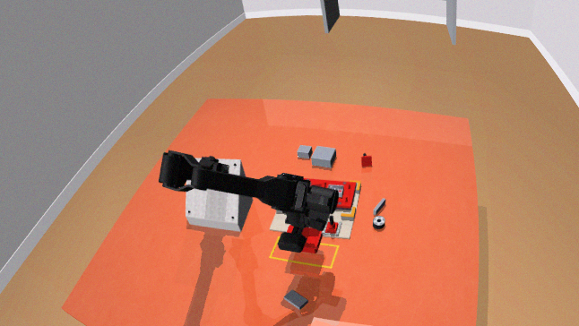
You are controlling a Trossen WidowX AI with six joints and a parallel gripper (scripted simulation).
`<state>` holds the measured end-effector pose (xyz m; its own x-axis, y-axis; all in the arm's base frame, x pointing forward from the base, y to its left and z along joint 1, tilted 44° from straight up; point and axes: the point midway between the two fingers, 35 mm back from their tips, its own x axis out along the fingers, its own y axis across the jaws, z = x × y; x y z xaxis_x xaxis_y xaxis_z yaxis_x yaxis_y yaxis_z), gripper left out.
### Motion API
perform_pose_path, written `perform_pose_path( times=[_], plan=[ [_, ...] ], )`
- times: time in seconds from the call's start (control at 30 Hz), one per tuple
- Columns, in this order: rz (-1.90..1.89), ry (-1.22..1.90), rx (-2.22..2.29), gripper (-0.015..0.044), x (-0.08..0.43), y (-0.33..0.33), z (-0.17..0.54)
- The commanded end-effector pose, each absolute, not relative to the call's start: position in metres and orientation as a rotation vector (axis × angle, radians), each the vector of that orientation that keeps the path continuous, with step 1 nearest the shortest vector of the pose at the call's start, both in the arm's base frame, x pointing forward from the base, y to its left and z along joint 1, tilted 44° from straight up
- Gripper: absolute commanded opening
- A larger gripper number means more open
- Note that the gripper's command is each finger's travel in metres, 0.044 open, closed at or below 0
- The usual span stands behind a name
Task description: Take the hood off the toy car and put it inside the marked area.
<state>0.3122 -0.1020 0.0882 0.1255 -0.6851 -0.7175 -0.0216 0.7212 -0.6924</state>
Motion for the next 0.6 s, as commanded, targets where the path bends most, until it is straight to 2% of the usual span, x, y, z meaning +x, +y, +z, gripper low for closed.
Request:
perform_pose_path(
  times=[0.0, 0.57],
  plan=[
    [-0.525, 1.385, -0.644, 0.0000, 0.3106, -0.1033, 0.0839],
    [-0.526, 1.385, -0.645, 0.0000, 0.3115, -0.1119, 0.0754]
  ],
)
